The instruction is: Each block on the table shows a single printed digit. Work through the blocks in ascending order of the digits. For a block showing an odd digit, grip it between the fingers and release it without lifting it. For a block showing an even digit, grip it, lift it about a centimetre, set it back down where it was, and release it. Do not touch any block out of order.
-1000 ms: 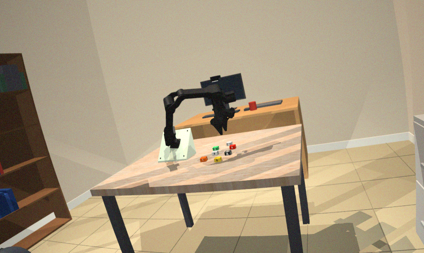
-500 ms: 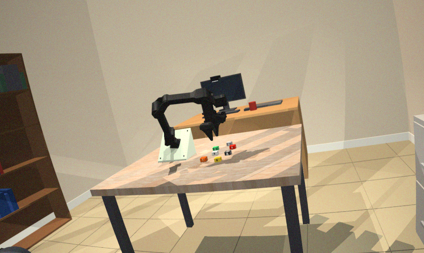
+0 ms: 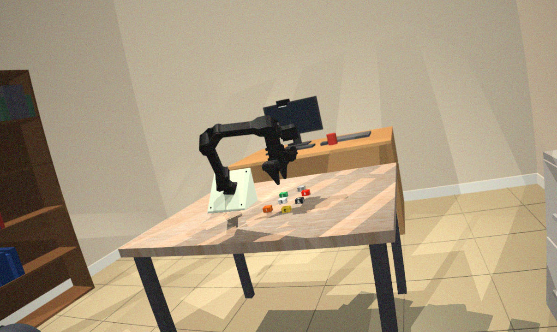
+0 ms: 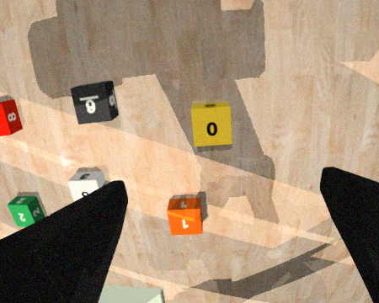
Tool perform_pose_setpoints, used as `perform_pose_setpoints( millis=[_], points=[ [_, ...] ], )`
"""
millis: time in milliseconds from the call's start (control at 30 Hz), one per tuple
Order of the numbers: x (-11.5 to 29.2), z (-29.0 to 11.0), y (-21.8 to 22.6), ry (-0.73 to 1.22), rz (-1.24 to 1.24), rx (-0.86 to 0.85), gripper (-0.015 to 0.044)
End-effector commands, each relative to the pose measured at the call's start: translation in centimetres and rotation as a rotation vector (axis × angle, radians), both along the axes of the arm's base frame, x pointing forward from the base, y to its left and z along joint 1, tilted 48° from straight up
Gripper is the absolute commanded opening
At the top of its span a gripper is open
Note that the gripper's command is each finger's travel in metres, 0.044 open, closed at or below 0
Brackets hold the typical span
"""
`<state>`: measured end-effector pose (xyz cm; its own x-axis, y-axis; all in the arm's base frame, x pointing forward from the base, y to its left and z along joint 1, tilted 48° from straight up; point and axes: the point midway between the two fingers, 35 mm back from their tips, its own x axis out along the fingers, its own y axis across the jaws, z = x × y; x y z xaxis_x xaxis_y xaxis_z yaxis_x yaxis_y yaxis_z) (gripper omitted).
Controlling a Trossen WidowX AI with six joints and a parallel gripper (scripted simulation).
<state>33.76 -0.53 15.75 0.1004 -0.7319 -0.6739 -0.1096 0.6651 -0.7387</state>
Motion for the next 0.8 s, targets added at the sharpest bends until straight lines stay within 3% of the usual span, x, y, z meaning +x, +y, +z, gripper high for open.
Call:
perform_pose_setpoints(
  millis=[0,233,767],
  points=[
    [0.0,0.0,0.0,0.006,0.004,-0.002,0.04],
    [0.8,-5.2,-5.8,0.004,0.004,-0.004,0.04],
    [1.0,-6.6,-7.4,0.004,0.004,-0.005,0.04]
  ],
)
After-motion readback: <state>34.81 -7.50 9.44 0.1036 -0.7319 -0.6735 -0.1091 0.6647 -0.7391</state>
